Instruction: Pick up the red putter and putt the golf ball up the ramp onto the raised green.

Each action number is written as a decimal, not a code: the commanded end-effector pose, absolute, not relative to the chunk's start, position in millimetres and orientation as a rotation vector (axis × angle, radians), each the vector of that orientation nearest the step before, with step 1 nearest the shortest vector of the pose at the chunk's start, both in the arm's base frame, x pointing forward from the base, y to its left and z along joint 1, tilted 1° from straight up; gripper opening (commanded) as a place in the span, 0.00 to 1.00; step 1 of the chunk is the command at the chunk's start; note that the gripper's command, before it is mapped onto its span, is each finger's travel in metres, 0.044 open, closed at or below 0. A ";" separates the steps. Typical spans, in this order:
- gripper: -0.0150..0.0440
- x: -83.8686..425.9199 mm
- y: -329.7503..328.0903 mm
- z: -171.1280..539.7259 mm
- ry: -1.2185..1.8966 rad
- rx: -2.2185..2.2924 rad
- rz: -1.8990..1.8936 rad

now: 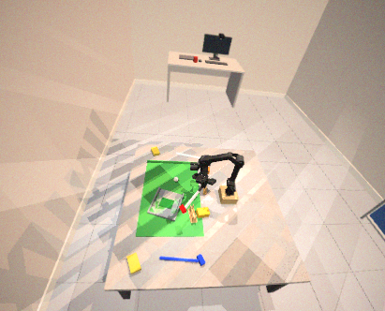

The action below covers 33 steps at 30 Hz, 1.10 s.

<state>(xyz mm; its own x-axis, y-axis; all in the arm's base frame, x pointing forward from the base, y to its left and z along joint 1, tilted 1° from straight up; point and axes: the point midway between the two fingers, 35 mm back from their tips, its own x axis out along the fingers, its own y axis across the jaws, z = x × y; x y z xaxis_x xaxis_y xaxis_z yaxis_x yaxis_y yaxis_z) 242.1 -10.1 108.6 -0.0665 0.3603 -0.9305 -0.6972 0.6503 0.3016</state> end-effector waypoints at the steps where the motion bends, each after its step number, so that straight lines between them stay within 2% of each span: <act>1: 0.25 242.6 -18.6 114.0 1.386 -0.146 0.818; 33: 0.25 223.0 -98.5 149.9 1.231 1.055 0.246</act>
